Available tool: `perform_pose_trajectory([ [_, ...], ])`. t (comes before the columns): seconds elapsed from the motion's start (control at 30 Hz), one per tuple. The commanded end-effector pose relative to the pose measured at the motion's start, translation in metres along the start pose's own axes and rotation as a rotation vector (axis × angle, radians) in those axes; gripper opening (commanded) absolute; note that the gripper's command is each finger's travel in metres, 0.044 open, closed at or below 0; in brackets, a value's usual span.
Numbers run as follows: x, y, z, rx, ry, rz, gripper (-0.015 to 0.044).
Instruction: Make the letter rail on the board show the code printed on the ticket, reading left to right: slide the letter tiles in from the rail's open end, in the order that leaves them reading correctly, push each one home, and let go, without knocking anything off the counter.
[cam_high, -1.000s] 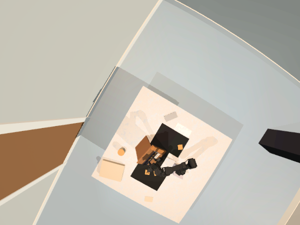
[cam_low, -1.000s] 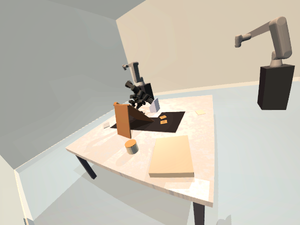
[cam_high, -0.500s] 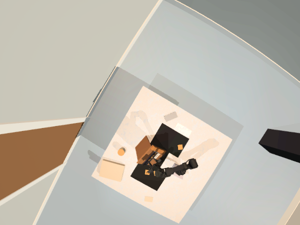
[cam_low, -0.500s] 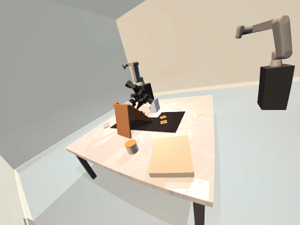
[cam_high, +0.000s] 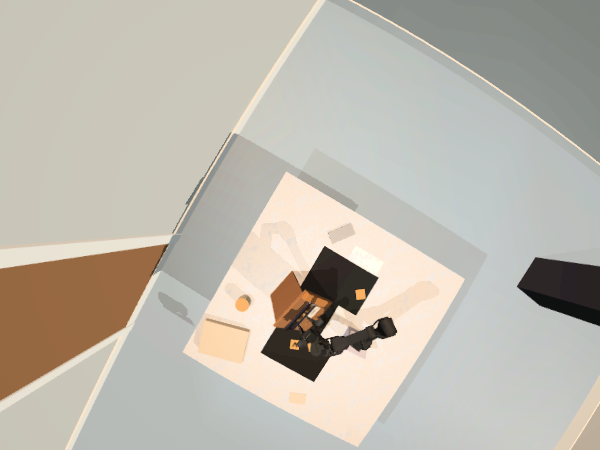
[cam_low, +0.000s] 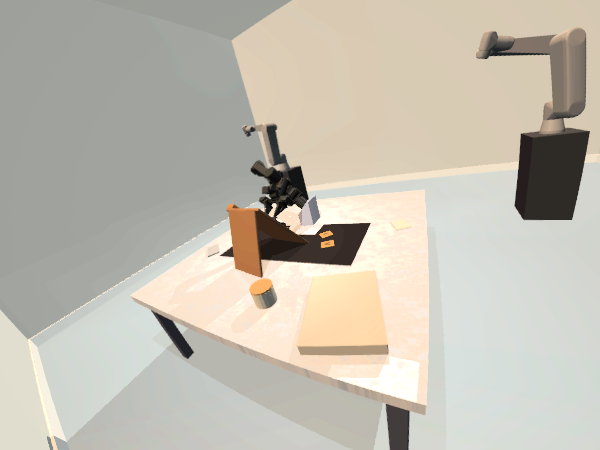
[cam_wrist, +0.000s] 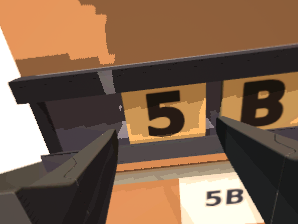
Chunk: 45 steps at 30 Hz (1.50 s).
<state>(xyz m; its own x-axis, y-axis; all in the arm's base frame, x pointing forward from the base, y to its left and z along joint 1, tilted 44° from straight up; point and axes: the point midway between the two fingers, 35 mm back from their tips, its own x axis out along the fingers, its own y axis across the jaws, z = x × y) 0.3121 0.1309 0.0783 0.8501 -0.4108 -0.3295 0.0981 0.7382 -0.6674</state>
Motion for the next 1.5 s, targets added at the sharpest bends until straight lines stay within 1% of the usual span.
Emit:
perform_pose_trajectory([
  [0.0,-0.003,0.0,0.0,0.003,-0.004,-0.002,0.0295],
  [1.47,-0.02,0.001,-0.004,0.003,-0.003,-0.001,0.0295],
])
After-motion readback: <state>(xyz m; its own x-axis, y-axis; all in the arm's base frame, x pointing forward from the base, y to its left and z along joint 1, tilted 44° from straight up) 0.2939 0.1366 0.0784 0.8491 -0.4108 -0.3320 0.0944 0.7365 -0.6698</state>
